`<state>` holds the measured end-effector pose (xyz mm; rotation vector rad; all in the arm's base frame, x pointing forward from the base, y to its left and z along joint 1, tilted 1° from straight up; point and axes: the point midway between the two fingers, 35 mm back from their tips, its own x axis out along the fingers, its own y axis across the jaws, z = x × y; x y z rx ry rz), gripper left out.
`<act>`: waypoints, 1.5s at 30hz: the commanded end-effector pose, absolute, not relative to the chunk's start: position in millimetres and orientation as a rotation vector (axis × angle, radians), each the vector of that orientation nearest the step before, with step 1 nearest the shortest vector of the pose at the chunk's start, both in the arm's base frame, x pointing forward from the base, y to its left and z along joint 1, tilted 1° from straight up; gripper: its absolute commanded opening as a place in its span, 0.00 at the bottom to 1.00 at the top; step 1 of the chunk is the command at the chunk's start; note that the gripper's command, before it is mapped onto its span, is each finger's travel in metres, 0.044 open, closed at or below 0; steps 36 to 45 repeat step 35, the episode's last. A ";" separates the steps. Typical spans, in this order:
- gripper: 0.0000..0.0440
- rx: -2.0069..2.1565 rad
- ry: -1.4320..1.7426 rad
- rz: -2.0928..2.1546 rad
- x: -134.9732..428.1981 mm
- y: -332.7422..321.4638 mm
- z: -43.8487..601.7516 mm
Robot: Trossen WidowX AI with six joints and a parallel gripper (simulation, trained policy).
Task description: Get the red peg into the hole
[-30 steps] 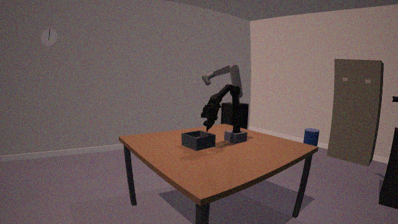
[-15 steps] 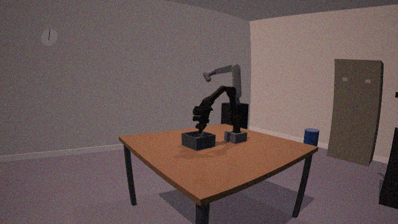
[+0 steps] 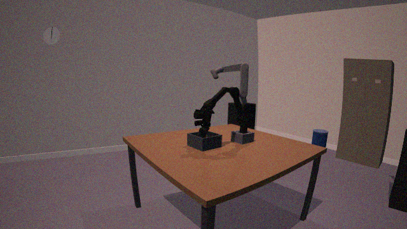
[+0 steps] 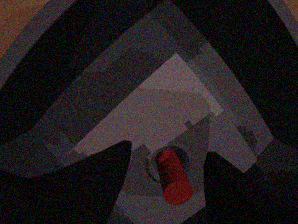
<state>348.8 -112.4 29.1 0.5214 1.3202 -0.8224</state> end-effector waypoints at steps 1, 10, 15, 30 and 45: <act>0.59 0.534 1.322 -0.794 361.0 -114.7 31.4; 1.00 0.596 1.306 -0.704 403.2 -117.9 46.4; 1.00 0.620 1.265 -0.636 429.6 -114.8 59.2; 1.00 0.630 1.241 -0.602 442.6 -112.7 65.6; 1.00 0.630 1.241 -0.602 442.8 -112.6 65.6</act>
